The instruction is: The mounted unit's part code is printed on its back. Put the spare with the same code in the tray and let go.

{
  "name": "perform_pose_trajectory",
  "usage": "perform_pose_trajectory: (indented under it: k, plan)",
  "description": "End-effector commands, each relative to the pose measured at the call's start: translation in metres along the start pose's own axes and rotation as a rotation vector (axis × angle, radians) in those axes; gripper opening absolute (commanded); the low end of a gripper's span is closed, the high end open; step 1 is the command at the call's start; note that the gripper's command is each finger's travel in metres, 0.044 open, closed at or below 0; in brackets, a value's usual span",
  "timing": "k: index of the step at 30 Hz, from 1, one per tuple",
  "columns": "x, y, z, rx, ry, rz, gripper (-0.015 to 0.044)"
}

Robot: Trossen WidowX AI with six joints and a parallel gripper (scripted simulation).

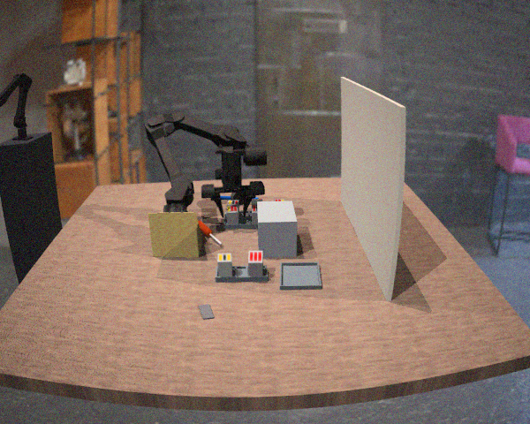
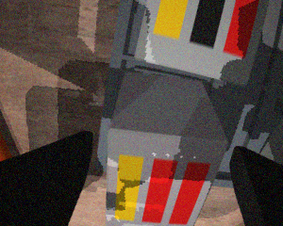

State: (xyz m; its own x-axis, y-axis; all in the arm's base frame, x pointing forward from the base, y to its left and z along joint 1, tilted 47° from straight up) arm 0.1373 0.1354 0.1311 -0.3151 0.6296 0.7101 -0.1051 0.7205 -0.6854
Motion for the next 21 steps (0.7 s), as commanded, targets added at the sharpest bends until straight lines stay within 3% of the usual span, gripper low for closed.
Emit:
perform_pose_trajectory:
  k: [1,21]
  plan:
    - [0.0004,0.0081,0.0033,0.006,0.007,-0.01,0.03]
    - [0.0012,0.0118,0.0039,0.006,0.007,-0.014,0.03]
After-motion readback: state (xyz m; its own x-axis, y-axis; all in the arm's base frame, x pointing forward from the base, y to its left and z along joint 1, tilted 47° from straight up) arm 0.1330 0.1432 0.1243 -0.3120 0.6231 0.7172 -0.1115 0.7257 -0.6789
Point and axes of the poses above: the point midway between the two fingers, 35 mm back from their tips, its own y axis out along the fingers, its own z axis across the jaws, x = y × z, the point moved 1 cm from there along -y, back along the fingers, and after that the axes turned 5 degrees about -y, right-handed, at the moved point
